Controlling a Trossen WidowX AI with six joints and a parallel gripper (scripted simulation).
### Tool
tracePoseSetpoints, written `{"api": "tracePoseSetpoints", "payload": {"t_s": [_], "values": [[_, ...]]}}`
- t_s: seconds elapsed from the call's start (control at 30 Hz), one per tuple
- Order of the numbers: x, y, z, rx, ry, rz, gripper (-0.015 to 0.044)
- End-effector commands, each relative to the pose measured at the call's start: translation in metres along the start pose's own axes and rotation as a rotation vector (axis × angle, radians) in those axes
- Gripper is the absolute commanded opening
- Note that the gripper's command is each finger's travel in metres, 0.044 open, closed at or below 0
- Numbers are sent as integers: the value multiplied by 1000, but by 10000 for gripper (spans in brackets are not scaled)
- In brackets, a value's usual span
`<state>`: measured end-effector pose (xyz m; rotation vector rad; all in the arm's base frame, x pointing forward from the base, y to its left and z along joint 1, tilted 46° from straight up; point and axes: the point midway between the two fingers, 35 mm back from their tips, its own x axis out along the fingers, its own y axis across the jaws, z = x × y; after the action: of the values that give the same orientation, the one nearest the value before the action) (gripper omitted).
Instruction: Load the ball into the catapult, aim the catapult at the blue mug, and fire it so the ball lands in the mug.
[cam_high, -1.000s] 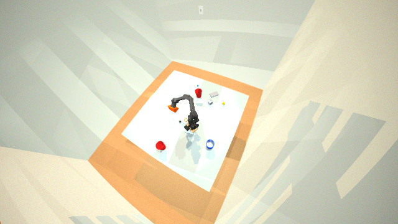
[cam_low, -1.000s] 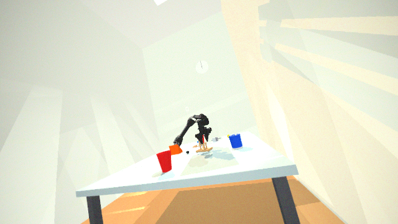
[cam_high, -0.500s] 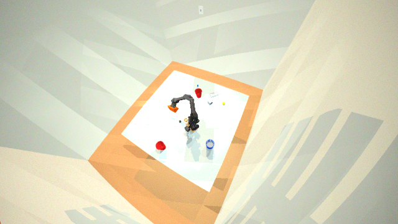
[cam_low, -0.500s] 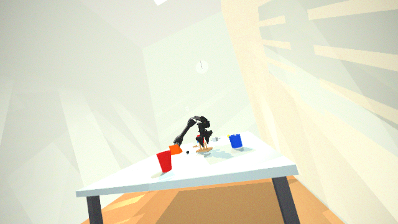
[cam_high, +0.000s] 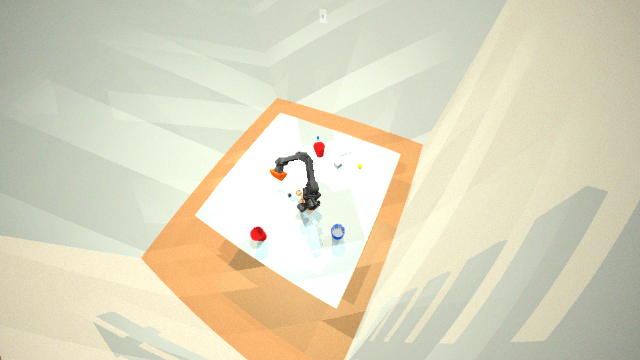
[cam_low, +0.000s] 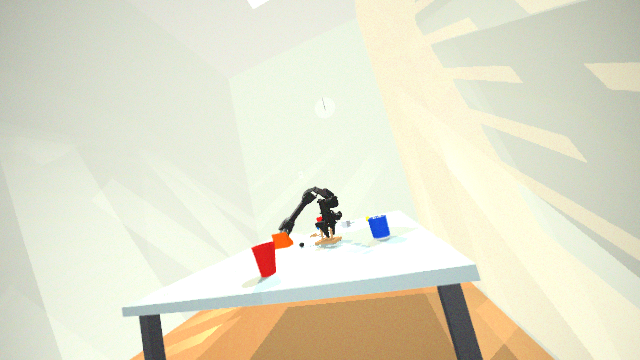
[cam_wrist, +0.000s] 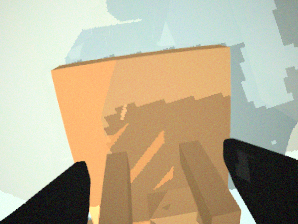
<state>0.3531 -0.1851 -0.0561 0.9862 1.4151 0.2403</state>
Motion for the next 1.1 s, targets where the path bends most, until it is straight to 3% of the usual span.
{"api": "tracePoseSetpoints", "payload": {"t_s": [0.0, 0.07, 0.27, 0.4, 0.57, 1.07], "values": [[-1, 0, 0, 0, 0, 0, 204], [-1, 0, 0, 0, 0, 0, 151], [-1, 0, 0, 0, 0, 0, 111], [-32, -1, 1, 1, 0, -1, 6], [-50, 0, 0, 1, 0, 0, 0], [-29, 0, 1, 6, -4, 3, 0]]}}
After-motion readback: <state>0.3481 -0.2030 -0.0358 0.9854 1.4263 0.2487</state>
